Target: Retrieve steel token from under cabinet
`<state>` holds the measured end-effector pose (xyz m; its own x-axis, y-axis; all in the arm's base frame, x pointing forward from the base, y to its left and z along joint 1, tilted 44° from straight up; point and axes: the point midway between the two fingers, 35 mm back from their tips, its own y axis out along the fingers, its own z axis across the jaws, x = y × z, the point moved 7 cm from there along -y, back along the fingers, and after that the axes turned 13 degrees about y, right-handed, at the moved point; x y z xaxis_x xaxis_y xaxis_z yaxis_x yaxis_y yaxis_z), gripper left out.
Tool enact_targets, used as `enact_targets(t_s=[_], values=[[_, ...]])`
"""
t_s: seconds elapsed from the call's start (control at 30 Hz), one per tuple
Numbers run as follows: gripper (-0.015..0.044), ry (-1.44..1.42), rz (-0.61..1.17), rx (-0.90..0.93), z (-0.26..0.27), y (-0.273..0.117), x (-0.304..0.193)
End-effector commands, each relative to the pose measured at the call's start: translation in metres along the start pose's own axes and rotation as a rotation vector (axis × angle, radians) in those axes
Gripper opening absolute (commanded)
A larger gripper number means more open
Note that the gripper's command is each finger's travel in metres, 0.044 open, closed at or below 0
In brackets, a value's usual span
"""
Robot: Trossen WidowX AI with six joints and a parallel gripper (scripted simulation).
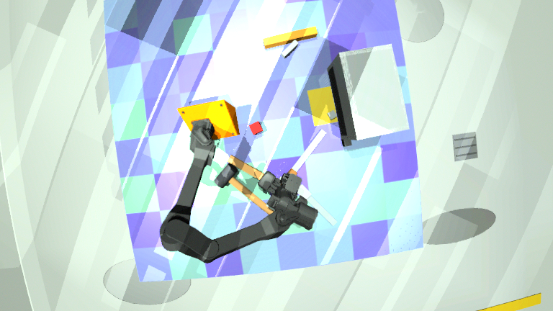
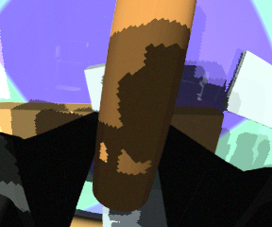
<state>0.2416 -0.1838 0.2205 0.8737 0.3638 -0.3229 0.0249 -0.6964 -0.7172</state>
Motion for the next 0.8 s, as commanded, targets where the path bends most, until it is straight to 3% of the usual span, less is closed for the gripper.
enact_targets(t_s=[0.0, 0.77], values=[[0.0000, 0.018, 0.013, -0.008, -0.008, 0.002, -0.004], [0.0000, 0.016, 0.013, -0.009, -0.023, 0.003, -0.005]])
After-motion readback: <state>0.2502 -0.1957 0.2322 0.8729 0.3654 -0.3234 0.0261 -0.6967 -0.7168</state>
